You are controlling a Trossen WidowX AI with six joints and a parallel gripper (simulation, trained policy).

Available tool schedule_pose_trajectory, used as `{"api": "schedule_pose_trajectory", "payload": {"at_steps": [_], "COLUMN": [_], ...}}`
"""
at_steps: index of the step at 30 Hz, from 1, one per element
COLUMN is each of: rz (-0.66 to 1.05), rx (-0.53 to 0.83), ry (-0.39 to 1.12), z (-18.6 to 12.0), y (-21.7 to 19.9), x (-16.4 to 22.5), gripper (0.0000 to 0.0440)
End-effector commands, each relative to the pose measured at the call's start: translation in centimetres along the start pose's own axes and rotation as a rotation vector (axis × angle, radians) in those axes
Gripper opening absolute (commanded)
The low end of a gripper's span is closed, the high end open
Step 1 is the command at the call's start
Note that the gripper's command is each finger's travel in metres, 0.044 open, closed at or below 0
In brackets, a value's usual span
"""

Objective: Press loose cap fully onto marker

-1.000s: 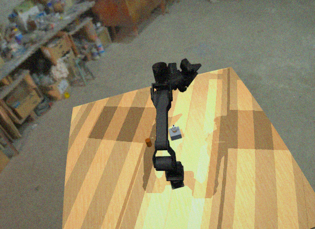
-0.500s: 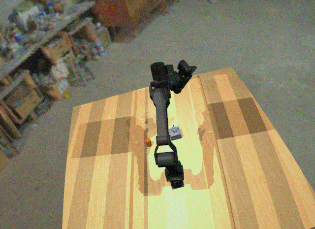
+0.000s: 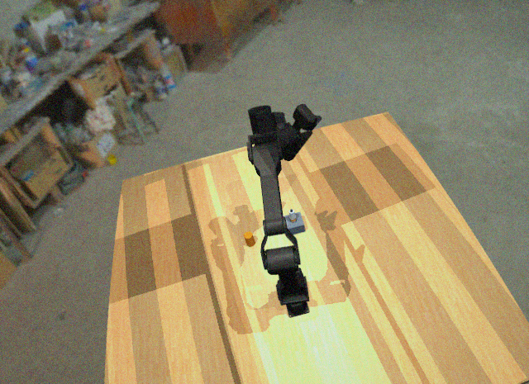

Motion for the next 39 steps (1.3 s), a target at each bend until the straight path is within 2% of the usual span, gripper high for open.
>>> {"api": "schedule_pose_trajectory", "payload": {"at_steps": [1,39], "rz": [-0.001,-0.011], "rx": [-0.039,-0.405], "ry": [-0.004,0.034], "z": [0.1,-0.4], "y": [1.3,13.8], "x": [-0.4,-3.1], "gripper": [0.0317,0.0319]}}
Point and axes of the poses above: the point midway between the two fingers, 35 mm back from their tips, its own z axis out along the fingers, its own y axis across the jaws, x = y × z, the point moved 1 cm from there along -z, back along the fingers, and after that the axes turned 2 degrees about z, right-handed, at the moved point
